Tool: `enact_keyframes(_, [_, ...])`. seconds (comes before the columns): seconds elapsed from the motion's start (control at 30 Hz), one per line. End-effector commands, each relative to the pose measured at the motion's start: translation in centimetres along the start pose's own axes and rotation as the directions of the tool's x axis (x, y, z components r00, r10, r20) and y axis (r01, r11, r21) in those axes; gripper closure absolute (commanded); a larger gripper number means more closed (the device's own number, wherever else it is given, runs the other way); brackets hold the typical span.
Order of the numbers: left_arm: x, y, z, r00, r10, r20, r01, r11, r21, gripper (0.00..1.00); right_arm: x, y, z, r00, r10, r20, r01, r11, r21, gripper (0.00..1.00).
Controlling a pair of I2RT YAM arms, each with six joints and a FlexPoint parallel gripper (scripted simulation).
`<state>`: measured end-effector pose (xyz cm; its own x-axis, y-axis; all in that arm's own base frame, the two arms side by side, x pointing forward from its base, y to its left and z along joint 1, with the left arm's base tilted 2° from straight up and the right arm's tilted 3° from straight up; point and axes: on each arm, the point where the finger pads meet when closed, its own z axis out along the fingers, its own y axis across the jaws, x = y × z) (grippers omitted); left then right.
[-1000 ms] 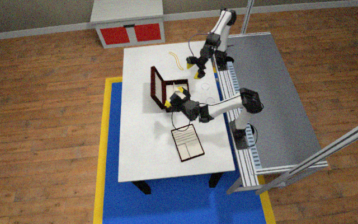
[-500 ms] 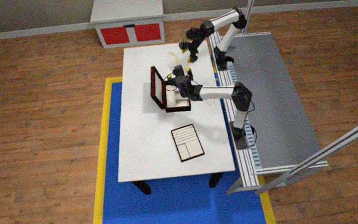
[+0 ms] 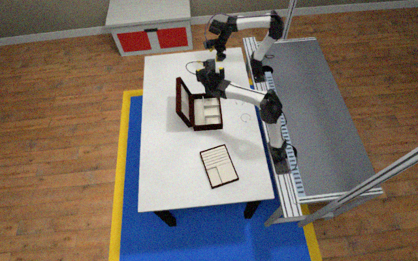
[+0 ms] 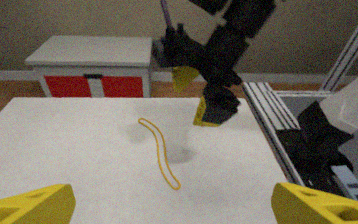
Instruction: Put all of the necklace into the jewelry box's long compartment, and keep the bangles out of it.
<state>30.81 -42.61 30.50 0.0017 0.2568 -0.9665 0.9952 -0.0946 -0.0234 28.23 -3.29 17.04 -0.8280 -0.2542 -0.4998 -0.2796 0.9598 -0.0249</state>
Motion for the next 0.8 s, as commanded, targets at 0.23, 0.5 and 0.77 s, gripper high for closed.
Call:
enact_keyframes(0.23, [-0.5,0.3,-0.6,0.990,0.078,-0.116,-0.078,0.997,-0.001,0.00,1.0,-2.7,2.5,0.879,-0.467,-0.095,0.454,0.882,-0.126,0.00])
enact_keyframes(0.5, [0.4,0.1,-1.1,0.982,0.079,-0.171,-0.083,0.996,-0.018,0.00,1.4,-3.0,6.5,0.614,-0.779,-0.127,0.738,0.624,-0.257,0.67])
enact_keyframes(0.77, [0.9,0.1,-1.3,0.977,0.075,-0.200,-0.082,0.996,-0.030,0.00,1.9,-3.1,9.6,0.336,-0.936,-0.108,0.862,0.351,-0.365,0.81])
